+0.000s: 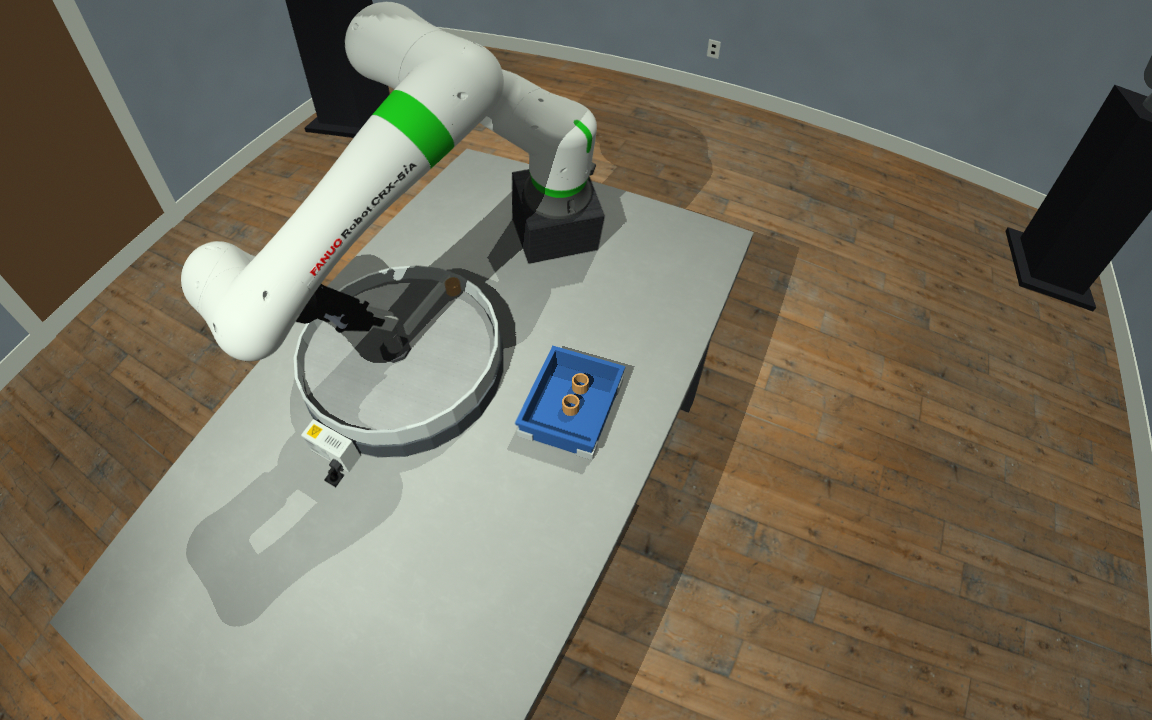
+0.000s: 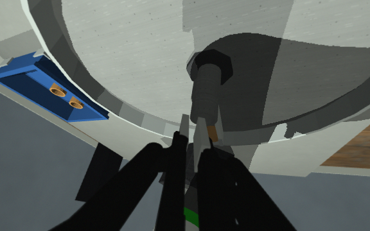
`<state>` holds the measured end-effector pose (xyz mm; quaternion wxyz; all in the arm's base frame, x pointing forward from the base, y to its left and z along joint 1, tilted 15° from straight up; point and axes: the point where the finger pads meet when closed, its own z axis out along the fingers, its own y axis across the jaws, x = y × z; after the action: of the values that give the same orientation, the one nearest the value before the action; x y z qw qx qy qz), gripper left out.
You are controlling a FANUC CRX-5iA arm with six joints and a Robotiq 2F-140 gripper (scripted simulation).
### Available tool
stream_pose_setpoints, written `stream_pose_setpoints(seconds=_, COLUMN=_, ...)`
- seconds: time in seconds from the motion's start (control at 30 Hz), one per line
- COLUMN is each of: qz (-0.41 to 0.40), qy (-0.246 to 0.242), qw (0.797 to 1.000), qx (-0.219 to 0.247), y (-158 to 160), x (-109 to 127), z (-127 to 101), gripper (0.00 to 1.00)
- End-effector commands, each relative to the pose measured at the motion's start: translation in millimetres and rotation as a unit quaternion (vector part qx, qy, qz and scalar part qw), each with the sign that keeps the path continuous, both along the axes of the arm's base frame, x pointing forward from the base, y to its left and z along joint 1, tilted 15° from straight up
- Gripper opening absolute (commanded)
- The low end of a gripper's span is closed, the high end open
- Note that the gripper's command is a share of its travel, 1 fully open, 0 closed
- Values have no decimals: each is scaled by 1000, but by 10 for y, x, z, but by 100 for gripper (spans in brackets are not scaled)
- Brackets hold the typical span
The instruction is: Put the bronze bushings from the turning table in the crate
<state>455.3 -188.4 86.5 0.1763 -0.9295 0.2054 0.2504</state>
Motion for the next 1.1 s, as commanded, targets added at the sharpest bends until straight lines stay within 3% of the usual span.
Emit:
stream_pose_setpoints(seconds=0.0, qz=0, qy=0, qw=1000, qx=0, y=-1, x=1, z=2, gripper=7)
stream_pose_setpoints(seconds=0.53, qz=0, qy=0, qw=1000, qx=0, y=-1, x=0, z=3, gripper=7)
stream_pose_setpoints(seconds=0.8, qz=0, qy=0, qw=1000, qx=0, y=-40, x=-55, z=256, gripper=7)
stream_pose_setpoints(seconds=1.07, qz=0, qy=0, qw=1000, qx=0, y=-42, x=-57, z=267, gripper=7)
